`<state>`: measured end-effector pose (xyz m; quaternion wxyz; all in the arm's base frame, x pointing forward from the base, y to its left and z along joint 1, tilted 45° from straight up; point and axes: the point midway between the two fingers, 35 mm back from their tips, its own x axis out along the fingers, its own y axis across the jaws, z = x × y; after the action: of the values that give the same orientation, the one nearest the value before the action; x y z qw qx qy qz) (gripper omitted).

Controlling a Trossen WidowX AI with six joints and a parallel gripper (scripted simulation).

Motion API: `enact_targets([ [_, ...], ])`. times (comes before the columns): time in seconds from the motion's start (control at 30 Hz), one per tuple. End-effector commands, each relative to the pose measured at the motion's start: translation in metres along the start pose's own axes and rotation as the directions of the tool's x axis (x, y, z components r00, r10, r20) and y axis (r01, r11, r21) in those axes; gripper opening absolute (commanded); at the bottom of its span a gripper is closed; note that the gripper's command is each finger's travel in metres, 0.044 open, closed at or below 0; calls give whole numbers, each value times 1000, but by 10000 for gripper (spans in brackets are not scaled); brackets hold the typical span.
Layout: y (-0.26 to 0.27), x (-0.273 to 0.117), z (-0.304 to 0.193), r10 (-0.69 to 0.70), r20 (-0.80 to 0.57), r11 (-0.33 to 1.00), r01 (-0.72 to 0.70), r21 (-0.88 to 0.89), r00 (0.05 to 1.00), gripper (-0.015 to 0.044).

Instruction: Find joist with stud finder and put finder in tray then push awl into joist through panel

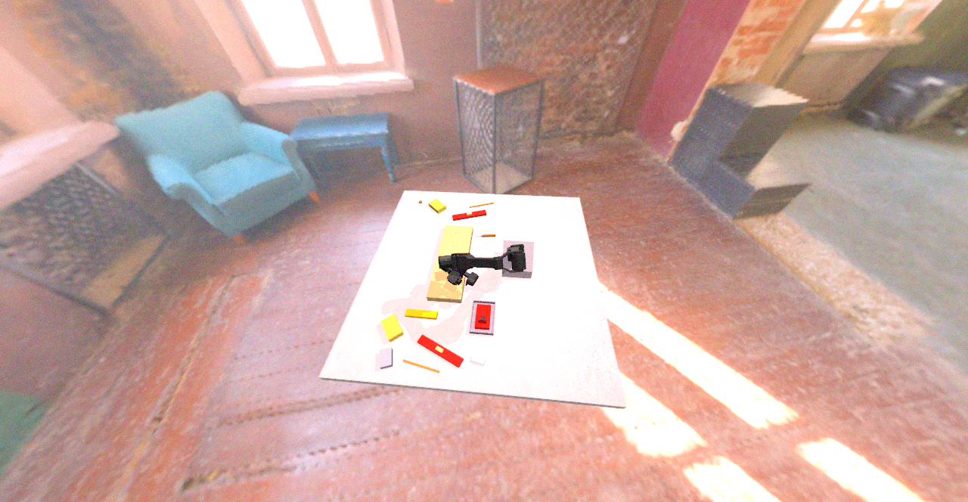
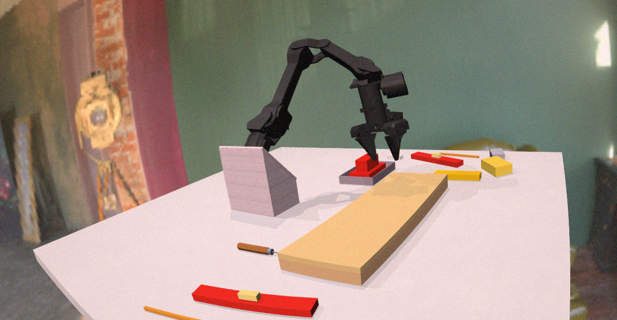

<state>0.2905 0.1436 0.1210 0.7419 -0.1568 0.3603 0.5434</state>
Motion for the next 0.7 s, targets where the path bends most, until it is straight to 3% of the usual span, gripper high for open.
enact_targets([
  [0.0,-31,-1,-31,-22,-40,997,25,74,999,440],
  [0.33,-109,-6,-189,-19,-202,891,108,441,979,440],
  [0.67,-85,-1,-373,120,-204,652,78,754,971,440],
])
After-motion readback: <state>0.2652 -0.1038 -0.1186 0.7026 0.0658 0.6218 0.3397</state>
